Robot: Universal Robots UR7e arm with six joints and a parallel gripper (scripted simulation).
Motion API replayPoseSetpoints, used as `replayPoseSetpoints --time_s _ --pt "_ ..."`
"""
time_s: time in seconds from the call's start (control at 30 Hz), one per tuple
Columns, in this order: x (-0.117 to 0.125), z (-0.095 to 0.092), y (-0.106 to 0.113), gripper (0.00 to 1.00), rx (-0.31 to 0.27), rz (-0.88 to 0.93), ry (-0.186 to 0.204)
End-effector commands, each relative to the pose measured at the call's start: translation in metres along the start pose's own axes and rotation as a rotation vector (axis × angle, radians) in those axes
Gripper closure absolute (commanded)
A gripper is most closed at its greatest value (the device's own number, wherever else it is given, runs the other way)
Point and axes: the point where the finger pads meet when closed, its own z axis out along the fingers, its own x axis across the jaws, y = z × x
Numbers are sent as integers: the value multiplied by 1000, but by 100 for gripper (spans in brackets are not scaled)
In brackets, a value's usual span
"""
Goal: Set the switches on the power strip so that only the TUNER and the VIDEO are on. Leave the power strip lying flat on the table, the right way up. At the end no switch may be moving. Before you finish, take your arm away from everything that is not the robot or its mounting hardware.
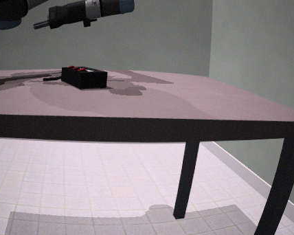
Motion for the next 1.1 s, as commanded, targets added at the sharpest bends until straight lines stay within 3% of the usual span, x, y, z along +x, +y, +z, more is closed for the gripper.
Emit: replayPoseSetpoints --time_s 0.0,0.13,0.17,0.2,0.23,0.3,0.4,0.5,0.53,0.6,0.63,0.7,0.73,0.8,0.83,0.9,0.97,1.07 --pt "26 -17 25 100 97 105 162" --pt "55 -37 51 100 201 216 330" --pt "55 -37 51 100 206 222 339" --pt "62 -42 58 100 237 253 387" --pt "62 -42 58 100 237 253 387" --pt "76 -52 72 100 291 312 476" --pt "76 -52 72 100 291 312 476" --pt "96 -63 88 100 359 386 589" --pt "96 -63 88 100 359 386 589" --pt "107 -70 98 100 398 430 654" --pt "107 -70 98 100 398 430 654" --pt "117 -76 107 100 435 469 714" --pt "117 -76 107 100 435 469 714" --pt "125 -82 115 100 467 504 765" --pt "125 -82 115 100 467 504 765" --pt "132 -87 121 100 494 533 809" --pt "132 -87 121 100 494 533 809" --pt "141 -93 130 100 528 569 864"
